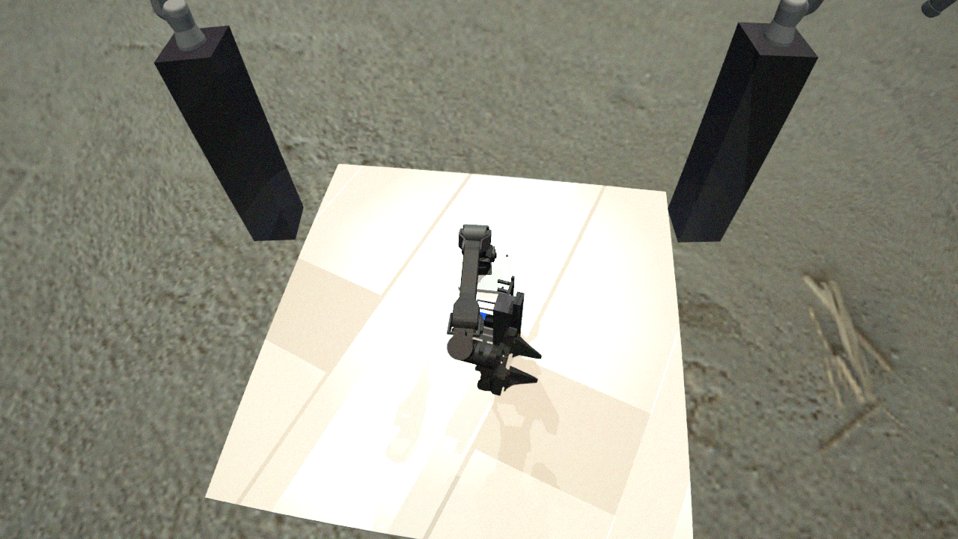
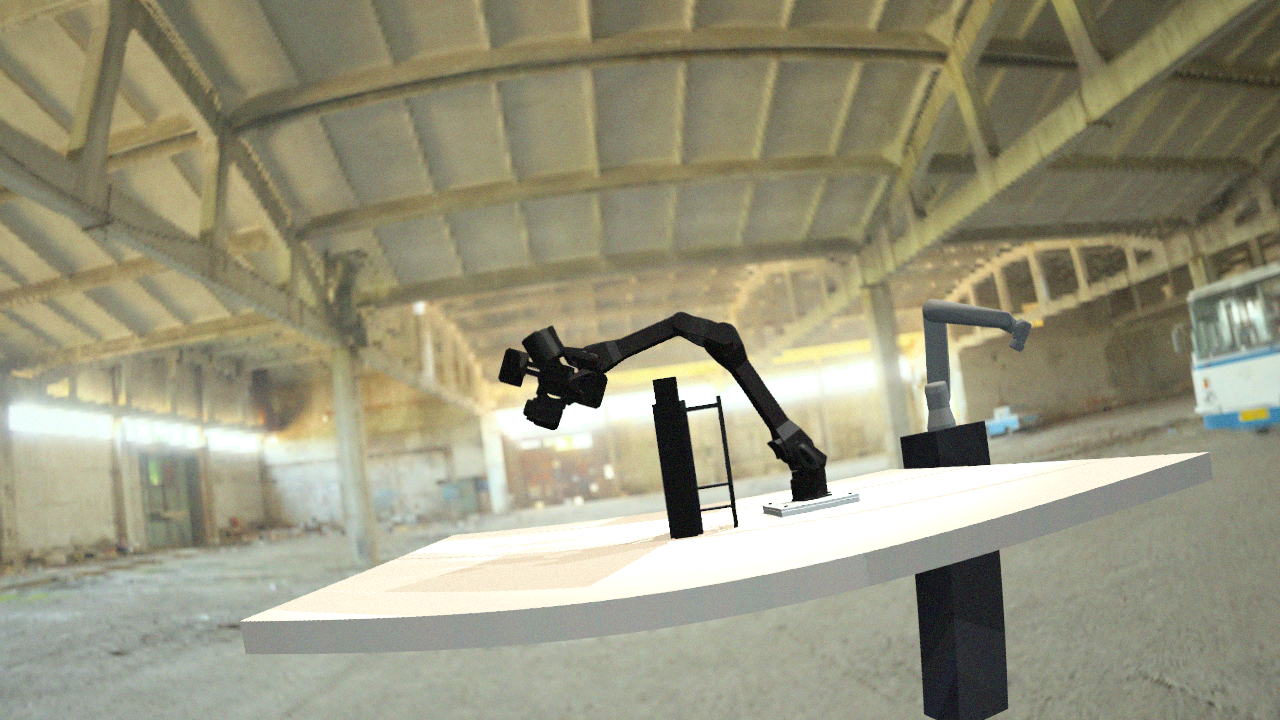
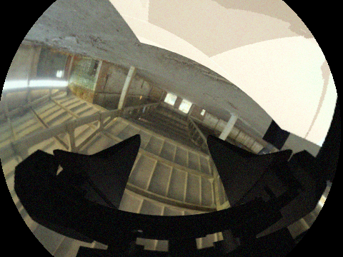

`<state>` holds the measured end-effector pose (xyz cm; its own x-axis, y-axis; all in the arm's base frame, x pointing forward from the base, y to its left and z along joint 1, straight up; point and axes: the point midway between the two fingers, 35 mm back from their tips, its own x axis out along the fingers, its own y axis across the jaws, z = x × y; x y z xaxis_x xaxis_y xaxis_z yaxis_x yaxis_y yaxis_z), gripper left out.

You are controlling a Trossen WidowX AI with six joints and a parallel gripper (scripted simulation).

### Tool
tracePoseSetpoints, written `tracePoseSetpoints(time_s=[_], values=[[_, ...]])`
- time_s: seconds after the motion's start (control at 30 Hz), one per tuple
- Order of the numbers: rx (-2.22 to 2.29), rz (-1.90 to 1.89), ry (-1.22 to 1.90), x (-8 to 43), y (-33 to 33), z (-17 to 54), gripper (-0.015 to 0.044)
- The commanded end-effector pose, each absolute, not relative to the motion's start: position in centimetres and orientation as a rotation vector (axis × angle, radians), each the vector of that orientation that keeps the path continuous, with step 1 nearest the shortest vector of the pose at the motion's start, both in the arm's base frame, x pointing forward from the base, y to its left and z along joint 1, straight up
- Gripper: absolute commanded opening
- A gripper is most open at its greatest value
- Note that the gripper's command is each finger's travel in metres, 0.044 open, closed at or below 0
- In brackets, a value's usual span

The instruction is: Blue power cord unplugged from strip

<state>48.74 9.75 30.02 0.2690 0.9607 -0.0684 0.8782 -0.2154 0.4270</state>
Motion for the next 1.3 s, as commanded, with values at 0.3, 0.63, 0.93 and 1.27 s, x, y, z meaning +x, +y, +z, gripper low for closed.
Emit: tracePoseSetpoints(time_s=[0.3, 0.63, 0.93, 1.27], values=[[2.223, -0.059, 1.237, 47.9, 4.3, 27.3, 0.016], [2.0, -0.571, 0.92, 41.8, -2.9, 22.4, 0.016], [1.661, -1.186, 0.978, 30.2, -5.5, 16.7, 0.016], [1.444, -1.422, 1.03, 24.1, -6.4, 16.0, 0.016]])
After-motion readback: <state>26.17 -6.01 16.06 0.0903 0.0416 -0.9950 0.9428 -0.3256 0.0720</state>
